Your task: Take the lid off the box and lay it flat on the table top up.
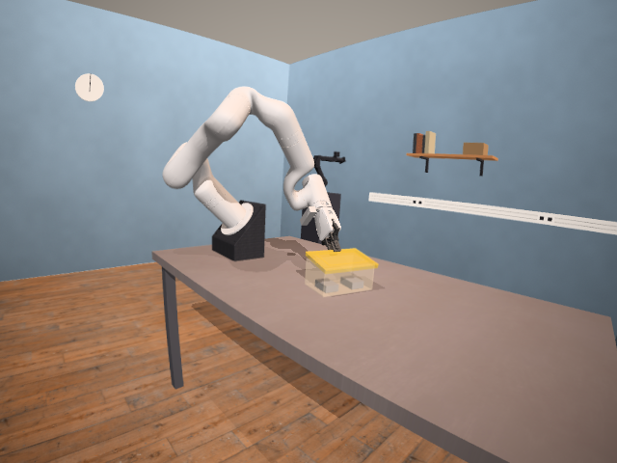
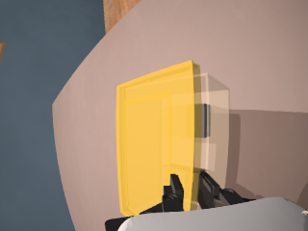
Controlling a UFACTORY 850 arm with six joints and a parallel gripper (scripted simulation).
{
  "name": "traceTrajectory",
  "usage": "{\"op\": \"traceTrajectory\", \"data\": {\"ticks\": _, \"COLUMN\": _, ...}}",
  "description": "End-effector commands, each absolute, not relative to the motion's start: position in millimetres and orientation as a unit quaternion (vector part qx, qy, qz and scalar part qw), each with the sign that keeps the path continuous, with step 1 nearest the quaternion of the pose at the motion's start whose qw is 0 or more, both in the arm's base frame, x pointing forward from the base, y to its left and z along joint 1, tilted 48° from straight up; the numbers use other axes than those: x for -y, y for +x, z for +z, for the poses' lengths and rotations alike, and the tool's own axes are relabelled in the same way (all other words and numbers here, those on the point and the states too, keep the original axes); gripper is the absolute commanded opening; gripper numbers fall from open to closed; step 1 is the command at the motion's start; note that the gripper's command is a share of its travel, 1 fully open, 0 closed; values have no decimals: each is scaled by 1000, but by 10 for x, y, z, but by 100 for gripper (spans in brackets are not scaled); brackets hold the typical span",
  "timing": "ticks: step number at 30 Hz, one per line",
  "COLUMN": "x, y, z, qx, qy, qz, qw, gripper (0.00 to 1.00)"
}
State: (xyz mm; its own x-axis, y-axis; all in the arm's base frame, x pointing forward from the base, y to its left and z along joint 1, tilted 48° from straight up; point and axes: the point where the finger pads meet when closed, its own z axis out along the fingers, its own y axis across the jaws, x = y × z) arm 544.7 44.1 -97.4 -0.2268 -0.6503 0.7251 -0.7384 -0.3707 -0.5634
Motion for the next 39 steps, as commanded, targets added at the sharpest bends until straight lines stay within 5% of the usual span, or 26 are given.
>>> {"op": "traceTrajectory", "data": {"ticks": 1, "x": -464, "y": 5459, "z": -954, "qx": 559, "qy": 620, "qz": 548, "qw": 39, "gripper": 0}}
{"op": "traceTrajectory", "data": {"ticks": 39, "x": -785, "y": 5620, "z": -615, "qx": 559, "qy": 620, "qz": 548, "qw": 39, "gripper": 0}}
